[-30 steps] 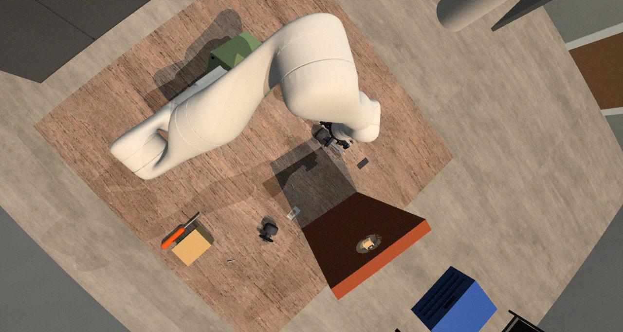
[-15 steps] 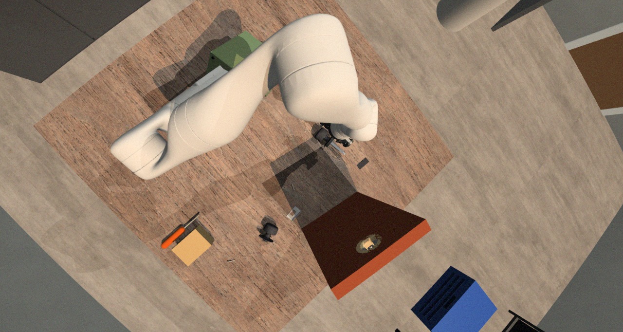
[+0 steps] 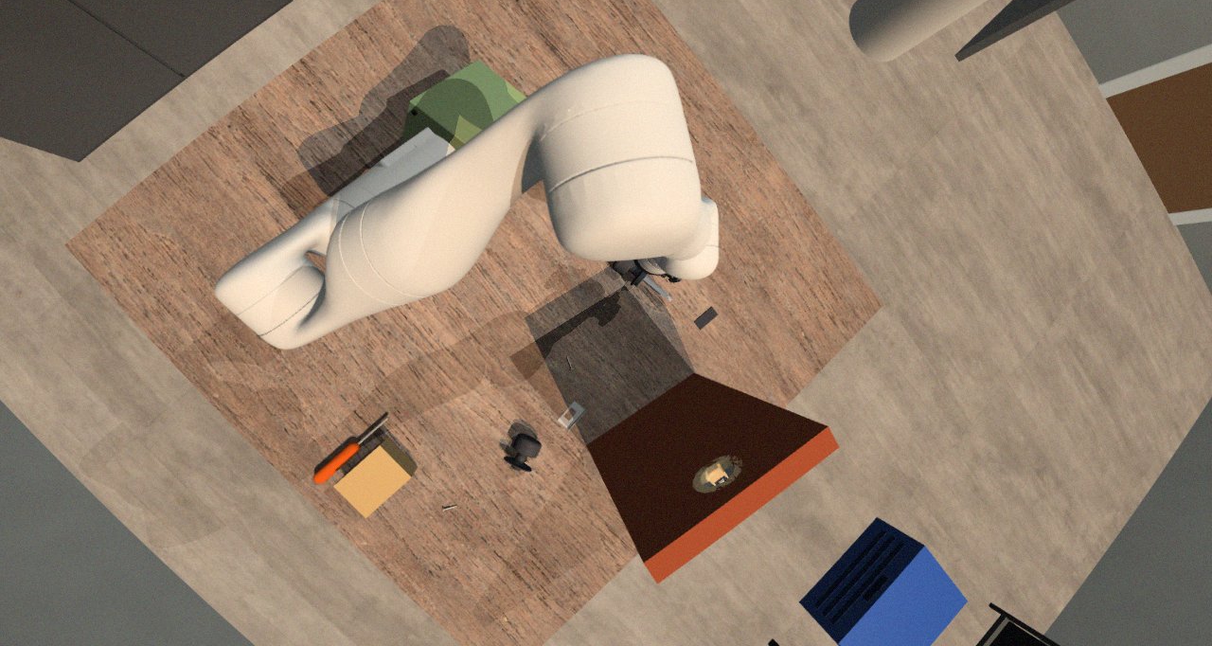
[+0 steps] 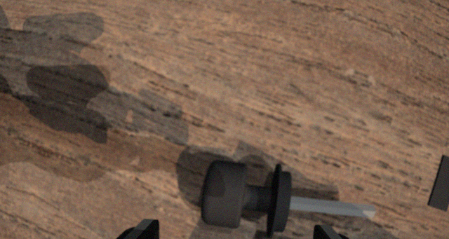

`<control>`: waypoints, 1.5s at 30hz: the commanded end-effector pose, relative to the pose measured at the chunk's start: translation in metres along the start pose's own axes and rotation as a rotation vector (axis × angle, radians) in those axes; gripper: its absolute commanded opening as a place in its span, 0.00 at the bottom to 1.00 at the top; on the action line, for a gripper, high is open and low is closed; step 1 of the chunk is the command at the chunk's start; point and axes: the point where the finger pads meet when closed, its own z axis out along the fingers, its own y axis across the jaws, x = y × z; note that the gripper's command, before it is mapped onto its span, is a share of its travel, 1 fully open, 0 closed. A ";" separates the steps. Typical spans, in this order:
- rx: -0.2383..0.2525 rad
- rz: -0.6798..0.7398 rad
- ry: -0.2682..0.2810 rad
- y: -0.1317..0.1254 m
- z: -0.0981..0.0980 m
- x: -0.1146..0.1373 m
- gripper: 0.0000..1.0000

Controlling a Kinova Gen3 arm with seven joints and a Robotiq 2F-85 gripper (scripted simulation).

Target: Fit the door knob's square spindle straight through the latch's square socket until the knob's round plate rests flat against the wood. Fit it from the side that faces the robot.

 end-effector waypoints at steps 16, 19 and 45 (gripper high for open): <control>-0.035 -0.263 0.045 -0.001 0.004 -0.002 0.90; -0.043 -0.316 0.055 -0.001 0.005 -0.003 0.90; -0.088 -0.606 0.107 -0.003 0.015 -0.007 0.90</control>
